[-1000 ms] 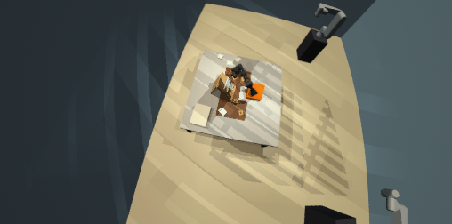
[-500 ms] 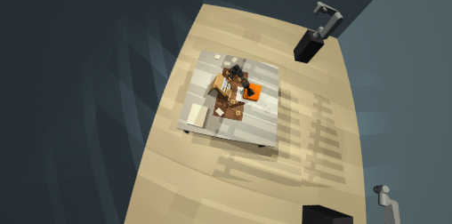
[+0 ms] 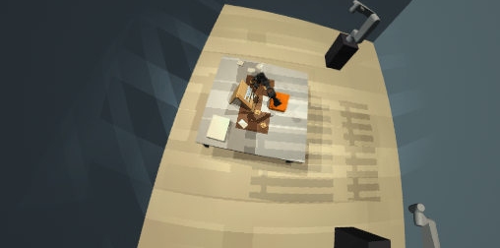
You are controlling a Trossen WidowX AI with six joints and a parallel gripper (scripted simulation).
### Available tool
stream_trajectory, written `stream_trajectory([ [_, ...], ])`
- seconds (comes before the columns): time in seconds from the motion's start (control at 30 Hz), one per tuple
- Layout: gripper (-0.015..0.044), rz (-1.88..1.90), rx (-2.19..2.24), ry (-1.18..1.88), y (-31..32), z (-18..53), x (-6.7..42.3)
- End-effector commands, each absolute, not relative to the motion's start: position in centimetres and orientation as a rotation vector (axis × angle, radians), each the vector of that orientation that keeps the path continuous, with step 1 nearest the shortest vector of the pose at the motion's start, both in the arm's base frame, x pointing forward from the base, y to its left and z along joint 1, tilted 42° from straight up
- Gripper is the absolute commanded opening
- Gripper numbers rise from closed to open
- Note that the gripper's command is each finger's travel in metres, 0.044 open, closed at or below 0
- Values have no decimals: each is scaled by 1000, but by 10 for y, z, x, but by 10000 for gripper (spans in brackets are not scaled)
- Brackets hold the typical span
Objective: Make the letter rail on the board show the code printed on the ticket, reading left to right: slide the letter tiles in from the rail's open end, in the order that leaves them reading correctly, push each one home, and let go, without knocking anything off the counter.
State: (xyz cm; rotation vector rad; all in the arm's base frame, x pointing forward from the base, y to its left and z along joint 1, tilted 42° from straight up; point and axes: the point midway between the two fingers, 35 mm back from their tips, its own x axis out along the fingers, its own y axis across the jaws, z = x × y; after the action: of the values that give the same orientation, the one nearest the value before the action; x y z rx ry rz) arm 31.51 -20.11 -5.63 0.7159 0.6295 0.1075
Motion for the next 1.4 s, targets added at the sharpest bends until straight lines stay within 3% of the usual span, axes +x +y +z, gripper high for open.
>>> stream_trajectory([
  [0.0, 0, 103, 724, 635, -197, -56, 314],
  [1.37, 0, 103, 726, 635, -181, -43, 316],
])
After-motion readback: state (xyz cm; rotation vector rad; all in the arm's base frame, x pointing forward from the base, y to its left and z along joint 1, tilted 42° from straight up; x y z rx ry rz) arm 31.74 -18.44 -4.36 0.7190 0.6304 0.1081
